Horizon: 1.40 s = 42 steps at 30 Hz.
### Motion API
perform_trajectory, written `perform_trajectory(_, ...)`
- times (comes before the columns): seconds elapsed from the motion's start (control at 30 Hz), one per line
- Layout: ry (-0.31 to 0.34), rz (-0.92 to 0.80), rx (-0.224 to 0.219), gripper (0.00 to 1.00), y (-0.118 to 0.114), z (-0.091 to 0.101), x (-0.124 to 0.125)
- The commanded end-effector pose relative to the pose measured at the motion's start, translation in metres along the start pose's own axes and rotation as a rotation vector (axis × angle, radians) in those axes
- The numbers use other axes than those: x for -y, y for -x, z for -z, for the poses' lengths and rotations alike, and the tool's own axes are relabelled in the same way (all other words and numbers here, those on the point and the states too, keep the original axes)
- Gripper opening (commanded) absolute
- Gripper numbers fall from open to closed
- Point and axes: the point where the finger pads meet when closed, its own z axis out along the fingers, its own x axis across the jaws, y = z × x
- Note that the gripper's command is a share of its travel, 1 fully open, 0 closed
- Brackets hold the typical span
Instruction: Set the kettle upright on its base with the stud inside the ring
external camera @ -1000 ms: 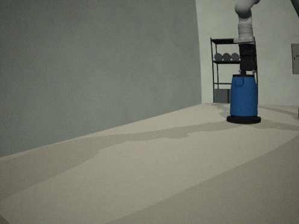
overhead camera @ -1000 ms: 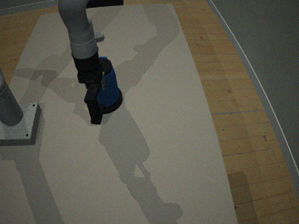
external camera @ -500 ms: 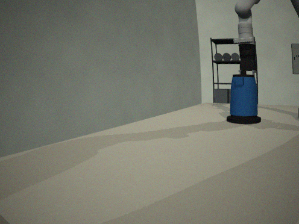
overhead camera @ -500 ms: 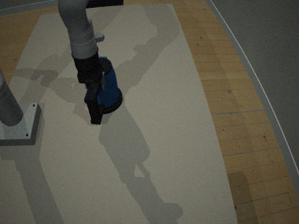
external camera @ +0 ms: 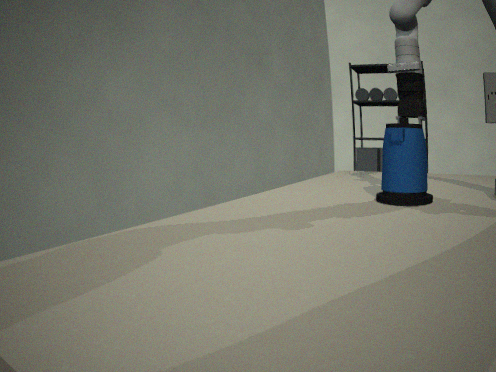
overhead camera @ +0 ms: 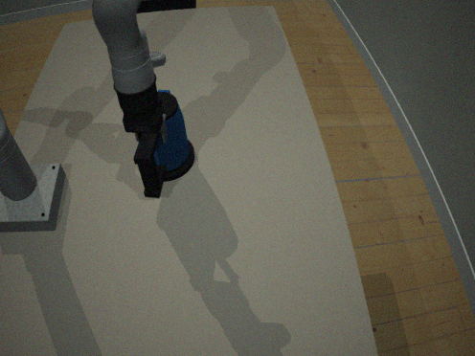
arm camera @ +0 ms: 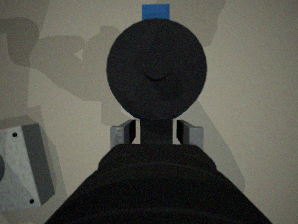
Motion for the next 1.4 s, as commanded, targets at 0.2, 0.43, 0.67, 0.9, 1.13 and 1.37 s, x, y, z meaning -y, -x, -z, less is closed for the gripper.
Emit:
perform_trajectory(0.2,-0.003,0.003,-0.001,1.00,0.000,-0.001,0.001)
perform_trajectory(0.43,-0.003,0.003,-0.001,1.00,0.000,-0.001,0.001)
perform_trajectory(0.67,-0.003,0.003,-0.001,1.00,0.000,-0.001,0.001)
perform_trajectory(0.9,-0.003,0.004,0.007,1.00,0.002,0.001,0.001)
perform_trajectory(1.13,-0.002,0.004,0.007,1.00,0.002,0.014,0.001)
perform_trajectory(1.37,-0.002,0.003,0.007,1.00,0.002,0.040,0.001)
